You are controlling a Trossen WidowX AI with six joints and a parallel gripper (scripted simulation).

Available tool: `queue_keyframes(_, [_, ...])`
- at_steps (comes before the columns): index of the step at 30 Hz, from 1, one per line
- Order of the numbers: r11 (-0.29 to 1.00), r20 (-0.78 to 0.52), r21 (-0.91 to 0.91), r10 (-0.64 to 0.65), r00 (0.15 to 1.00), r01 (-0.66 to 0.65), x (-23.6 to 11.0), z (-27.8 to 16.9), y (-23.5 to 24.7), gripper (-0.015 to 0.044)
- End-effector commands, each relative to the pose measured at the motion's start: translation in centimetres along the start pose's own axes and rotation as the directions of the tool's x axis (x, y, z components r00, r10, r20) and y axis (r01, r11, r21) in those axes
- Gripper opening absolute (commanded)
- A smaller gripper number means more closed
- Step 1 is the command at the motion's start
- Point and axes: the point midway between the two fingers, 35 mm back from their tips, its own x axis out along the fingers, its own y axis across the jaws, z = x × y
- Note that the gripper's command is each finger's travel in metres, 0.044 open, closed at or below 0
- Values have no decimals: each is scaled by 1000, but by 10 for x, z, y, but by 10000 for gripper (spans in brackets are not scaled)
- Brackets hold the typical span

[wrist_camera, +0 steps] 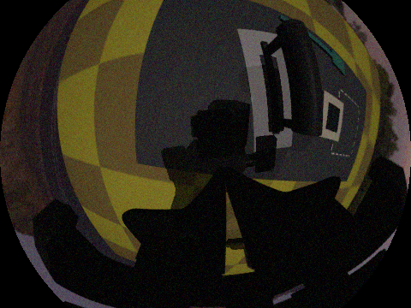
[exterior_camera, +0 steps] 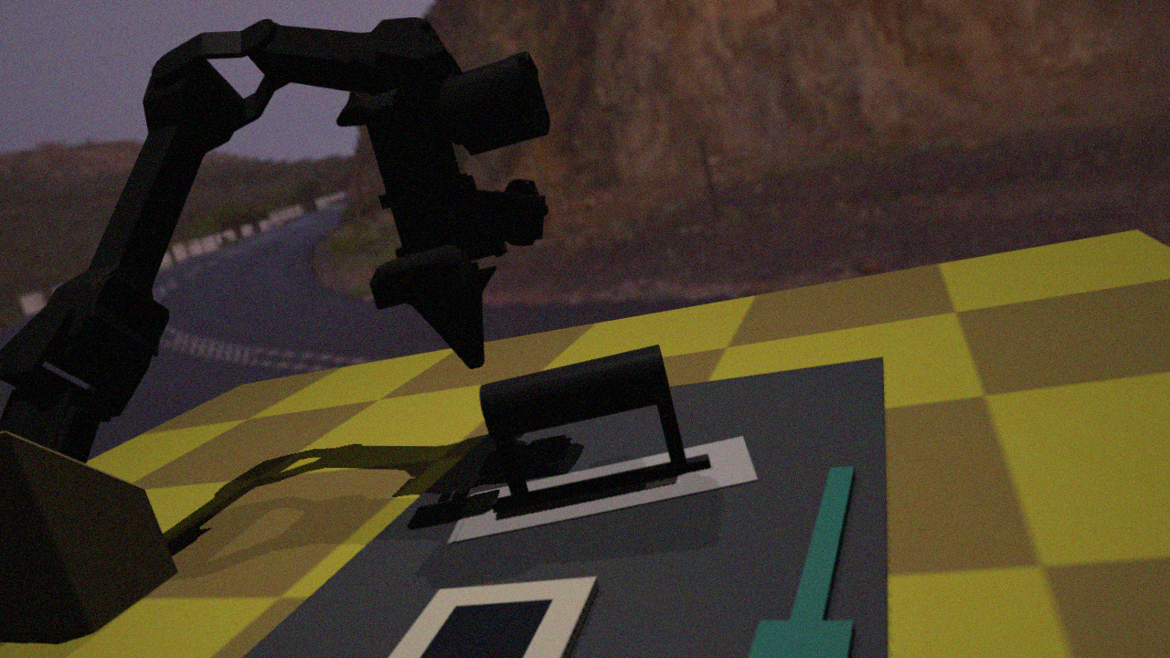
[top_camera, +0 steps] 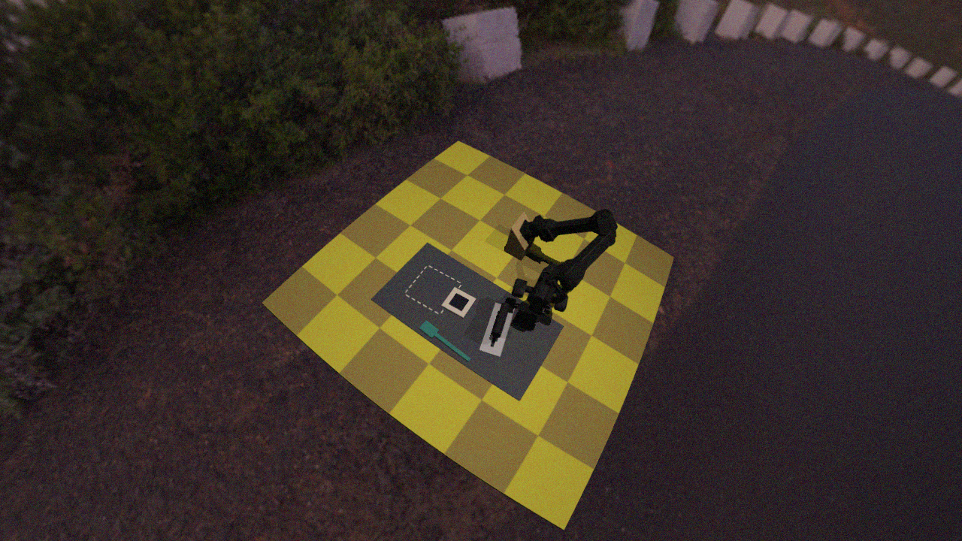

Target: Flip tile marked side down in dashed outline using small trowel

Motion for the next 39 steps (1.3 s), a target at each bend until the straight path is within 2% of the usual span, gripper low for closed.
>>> queue_keyframes(1, [1000, 0, 0, 0, 1000, 0, 0, 0, 0, 0])
queue_keyframes(7, [1000, 0, 0, 0, 1000, 0, 0, 0, 0, 0])
queue_keyframes(11, [1000, 0, 0, 0, 1000, 0, 0, 0, 0, 100])
queue_keyframes(32, [1000, 0, 0, 0, 1000, 0, 0, 0, 0, 100])
queue_keyframes(36, [1000, 0, 0, 0, 1000, 0, 0, 0, 0, 0])
queue_keyframes(39, [1000, 0, 0, 0, 1000, 0, 0, 0, 0, 0])
